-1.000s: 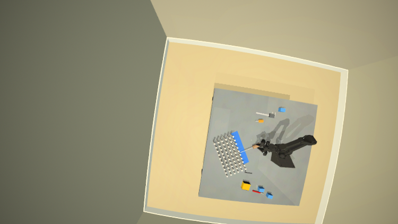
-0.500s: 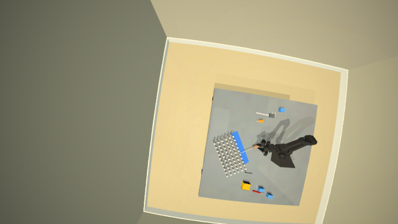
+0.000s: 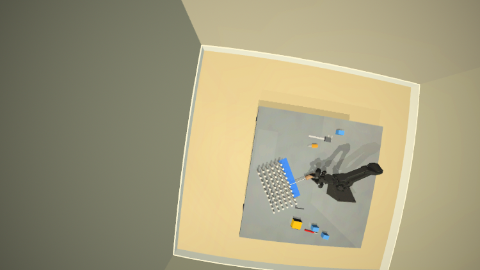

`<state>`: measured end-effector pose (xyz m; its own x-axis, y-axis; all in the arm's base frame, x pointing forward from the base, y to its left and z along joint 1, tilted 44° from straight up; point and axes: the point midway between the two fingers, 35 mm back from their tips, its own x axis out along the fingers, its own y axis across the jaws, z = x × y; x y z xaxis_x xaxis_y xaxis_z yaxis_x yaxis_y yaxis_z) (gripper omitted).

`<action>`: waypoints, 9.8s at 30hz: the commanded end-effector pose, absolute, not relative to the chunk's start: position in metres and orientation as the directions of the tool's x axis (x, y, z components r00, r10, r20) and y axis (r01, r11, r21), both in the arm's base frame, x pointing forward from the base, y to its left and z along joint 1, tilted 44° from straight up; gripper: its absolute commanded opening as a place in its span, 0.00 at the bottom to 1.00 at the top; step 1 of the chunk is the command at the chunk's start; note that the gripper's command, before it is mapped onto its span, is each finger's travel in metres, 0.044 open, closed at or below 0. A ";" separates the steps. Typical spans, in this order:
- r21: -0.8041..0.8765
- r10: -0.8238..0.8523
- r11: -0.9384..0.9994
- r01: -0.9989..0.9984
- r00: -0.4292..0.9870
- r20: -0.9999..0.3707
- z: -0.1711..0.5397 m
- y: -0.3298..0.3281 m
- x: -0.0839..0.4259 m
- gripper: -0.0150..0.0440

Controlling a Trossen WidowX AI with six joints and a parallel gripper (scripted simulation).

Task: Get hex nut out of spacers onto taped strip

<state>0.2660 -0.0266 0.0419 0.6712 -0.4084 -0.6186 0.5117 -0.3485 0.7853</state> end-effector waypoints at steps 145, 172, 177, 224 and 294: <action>-0.321 -0.285 0.769 0.553 -0.152 -0.946 -0.037 0.326 0.206 0.25; -0.412 -0.315 0.895 0.171 -0.413 -0.855 -0.119 0.365 0.153 0.25; -0.412 -0.315 0.895 0.171 -0.413 -0.855 -0.120 0.365 0.153 0.25; -0.411 -0.314 0.895 0.173 -0.410 -0.856 -0.156 0.340 0.164 0.25; -0.413 -0.316 0.894 0.174 -0.408 -0.856 -0.206 0.295 0.173 0.25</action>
<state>0.1737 0.2974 -0.2038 -0.4067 -0.3156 -0.8573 0.1789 0.8928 -0.4135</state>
